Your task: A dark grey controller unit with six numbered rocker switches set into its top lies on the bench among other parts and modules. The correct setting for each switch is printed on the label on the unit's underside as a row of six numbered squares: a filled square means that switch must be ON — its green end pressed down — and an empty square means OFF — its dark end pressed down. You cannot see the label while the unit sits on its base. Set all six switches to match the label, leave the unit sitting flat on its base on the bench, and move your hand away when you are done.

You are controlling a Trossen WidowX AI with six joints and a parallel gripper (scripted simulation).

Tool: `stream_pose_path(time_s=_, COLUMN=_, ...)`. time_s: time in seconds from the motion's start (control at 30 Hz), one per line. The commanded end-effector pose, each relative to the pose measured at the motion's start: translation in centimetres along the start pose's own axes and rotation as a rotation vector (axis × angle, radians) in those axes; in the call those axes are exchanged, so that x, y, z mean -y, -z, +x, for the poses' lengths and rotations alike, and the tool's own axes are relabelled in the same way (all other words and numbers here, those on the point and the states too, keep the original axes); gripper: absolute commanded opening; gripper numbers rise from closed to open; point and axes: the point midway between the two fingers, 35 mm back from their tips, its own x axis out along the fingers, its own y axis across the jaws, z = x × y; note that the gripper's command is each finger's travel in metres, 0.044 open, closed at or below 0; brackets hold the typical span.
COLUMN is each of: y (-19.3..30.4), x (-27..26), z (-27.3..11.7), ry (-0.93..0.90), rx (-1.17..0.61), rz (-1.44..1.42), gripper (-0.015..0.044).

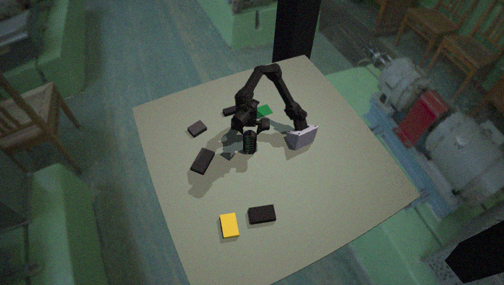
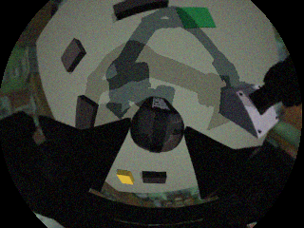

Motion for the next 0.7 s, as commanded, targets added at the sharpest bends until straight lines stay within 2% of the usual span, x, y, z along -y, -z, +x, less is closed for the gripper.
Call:
stream_pose_path(time_s=0.0, y=-0.8, x=0.1, z=0.5, ry=0.004, rx=0.021, rz=-0.008, gripper=0.0336)
stream_pose_path(time_s=0.67, y=-2.4, x=0.1, z=0.7, ry=0.004, rx=0.022, rz=-0.008, gripper=0.0336)
